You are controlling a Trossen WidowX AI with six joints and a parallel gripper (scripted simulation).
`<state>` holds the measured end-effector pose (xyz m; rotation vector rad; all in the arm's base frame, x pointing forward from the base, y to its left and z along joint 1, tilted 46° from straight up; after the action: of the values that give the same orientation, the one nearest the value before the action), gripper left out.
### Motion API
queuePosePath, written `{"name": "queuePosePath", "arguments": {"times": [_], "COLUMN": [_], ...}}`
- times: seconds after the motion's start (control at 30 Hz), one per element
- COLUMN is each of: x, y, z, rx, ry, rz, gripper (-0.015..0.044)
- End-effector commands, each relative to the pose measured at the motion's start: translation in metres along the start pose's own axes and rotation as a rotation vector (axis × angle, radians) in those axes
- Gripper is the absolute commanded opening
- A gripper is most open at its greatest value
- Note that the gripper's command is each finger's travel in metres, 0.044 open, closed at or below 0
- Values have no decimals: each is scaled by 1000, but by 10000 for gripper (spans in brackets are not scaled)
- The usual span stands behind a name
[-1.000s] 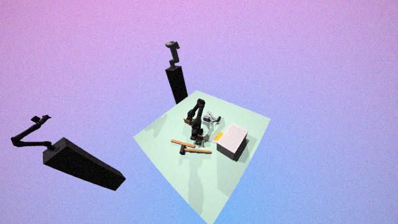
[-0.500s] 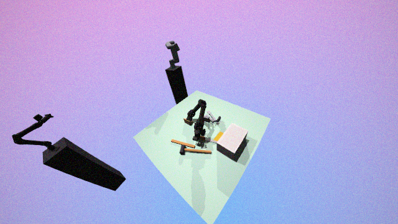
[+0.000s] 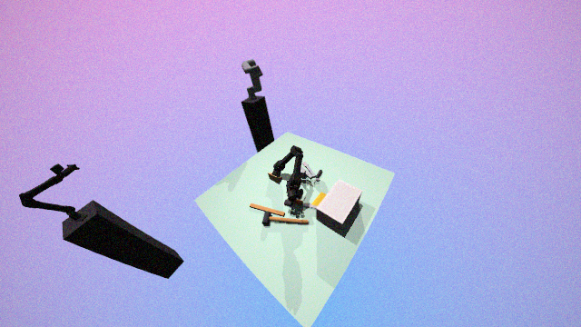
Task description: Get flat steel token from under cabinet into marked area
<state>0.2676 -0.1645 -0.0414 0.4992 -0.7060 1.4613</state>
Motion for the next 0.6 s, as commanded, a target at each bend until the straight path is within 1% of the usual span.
{"name": "queuePosePath", "arguments": {"times": [0.0,0.57], "x": [0,4], "y": [-5,-29], "z": [0,1], "rx": [-1,-1], "ry": [0,0], "rz": [-7,-6], "gripper": [0,0]}}
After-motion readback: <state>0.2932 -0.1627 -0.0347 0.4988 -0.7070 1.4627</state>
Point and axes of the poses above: the point midway between the two fingers, 35 mm back from their tips, its own z axis back along the fingers, its own x axis across the jaws, y = z × x, the point moved 5 cm from there along z, back along the fingers, and after that the axes turned 11 degrees about -z, right-handed, at the moved point
